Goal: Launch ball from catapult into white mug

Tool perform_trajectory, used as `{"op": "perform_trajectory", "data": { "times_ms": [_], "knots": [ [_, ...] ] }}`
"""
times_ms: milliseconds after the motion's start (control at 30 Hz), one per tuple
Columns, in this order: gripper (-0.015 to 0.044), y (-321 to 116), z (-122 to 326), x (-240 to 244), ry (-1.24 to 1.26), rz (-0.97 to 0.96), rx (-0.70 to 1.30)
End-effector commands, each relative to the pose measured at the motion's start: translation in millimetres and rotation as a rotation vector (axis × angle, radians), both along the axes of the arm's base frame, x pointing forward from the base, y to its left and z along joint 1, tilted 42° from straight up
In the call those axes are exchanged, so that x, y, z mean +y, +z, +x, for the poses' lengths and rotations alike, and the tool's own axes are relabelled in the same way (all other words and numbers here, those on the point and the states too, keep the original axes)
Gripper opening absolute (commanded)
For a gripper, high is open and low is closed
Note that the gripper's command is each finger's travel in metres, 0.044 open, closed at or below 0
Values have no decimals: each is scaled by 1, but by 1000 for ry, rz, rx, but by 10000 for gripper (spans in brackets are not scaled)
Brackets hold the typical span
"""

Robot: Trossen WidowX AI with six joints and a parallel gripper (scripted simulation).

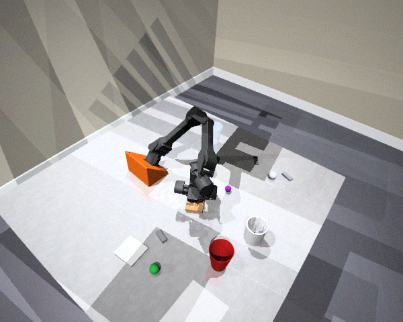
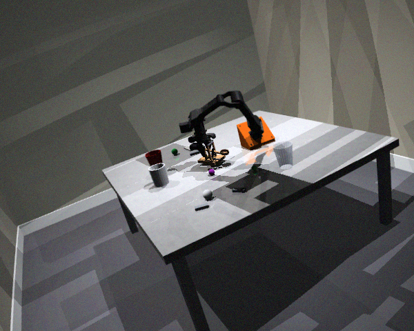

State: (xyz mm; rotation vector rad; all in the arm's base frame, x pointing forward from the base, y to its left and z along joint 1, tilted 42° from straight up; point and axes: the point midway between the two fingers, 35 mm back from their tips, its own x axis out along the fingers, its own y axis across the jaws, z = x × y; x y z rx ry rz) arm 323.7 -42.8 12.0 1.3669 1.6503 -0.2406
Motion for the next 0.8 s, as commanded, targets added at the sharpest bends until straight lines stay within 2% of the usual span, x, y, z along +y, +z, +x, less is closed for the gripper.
{"op": "perform_trajectory", "data": {
  "times_ms": [0,367,767],
  "knots": [
    [0,-5,0,6,-6,7,3],
    [0,-7,0,7,0,1,0],
    [315,-7,0,7,0,1,0]
  ]
}}
